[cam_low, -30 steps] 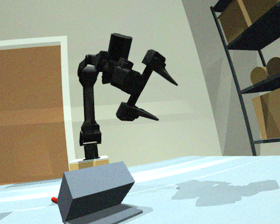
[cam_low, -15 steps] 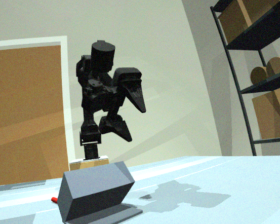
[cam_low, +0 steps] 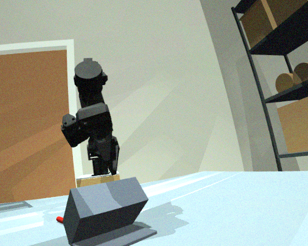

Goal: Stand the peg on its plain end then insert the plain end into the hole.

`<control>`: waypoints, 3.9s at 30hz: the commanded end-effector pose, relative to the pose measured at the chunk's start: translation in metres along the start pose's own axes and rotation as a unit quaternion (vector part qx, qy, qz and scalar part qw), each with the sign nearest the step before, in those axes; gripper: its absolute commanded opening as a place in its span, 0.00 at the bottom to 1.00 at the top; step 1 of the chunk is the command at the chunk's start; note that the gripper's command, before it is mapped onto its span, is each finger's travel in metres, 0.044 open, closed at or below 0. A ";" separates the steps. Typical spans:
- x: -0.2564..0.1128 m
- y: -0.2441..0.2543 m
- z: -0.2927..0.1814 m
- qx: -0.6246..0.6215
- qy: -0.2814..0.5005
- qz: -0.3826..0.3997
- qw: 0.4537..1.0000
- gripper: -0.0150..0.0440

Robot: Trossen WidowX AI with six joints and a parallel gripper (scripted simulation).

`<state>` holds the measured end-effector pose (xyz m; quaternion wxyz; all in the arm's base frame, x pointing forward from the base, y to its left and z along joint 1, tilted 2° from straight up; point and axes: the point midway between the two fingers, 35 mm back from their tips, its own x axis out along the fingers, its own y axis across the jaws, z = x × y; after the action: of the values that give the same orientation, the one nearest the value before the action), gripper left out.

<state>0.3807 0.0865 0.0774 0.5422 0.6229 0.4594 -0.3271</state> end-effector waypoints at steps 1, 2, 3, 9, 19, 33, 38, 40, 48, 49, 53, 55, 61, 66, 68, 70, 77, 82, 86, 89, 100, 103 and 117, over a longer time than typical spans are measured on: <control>0.004 -0.016 0.023 0.065 -0.032 -0.029 0.997 1.00; 0.004 -0.019 0.028 0.079 -0.039 -0.034 0.996 1.00; 0.004 -0.022 0.033 0.093 -0.046 -0.039 0.994 1.00; 0.003 -0.042 0.062 0.178 -0.089 -0.069 0.978 1.00; -0.003 -0.077 0.104 0.311 -0.164 -0.111 0.930 1.00; -0.015 -0.114 0.137 0.422 -0.235 -0.143 0.864 1.00; -0.012 -0.114 0.137 0.422 -0.235 -0.143 0.864 1.00; -0.009 -0.115 0.138 0.422 -0.235 -0.143 0.864 1.00; 0.003 -0.118 0.141 0.422 -0.235 -0.143 0.864 1.00; 0.005 -0.119 0.141 0.422 -0.235 -0.143 0.864 1.00; 0.011 -0.121 0.142 0.422 -0.235 -0.143 0.864 1.00; 0.014 -0.122 0.143 0.422 -0.235 -0.143 0.864 1.00; 0.023 -0.125 0.145 0.422 -0.235 -0.143 0.864 1.00; 0.031 -0.128 0.146 0.422 -0.235 -0.143 0.864 1.00; 0.034 -0.129 0.147 0.422 -0.235 -0.143 0.864 1.00; 0.037 -0.130 0.147 0.422 -0.235 -0.143 0.864 1.00; 0.047 -0.135 0.149 0.422 -0.235 -0.143 0.864 1.00; 0.054 -0.138 0.151 0.422 -0.235 -0.143 0.864 1.00; 0.055 -0.139 0.151 0.422 -0.235 -0.143 0.864 0.91; 0.055 -0.139 0.151 0.422 -0.235 -0.143 0.864 0.78; 0.055 -0.139 0.151 0.422 -0.235 -0.143 0.864 0.44; 0.055 -0.139 0.151 0.422 -0.235 -0.143 0.864 0.44; 0.055 -0.139 0.151 0.422 -0.235 -0.143 0.864 0.34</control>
<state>0.2871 -0.0498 -0.0532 0.2678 0.6252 0.2236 -0.6981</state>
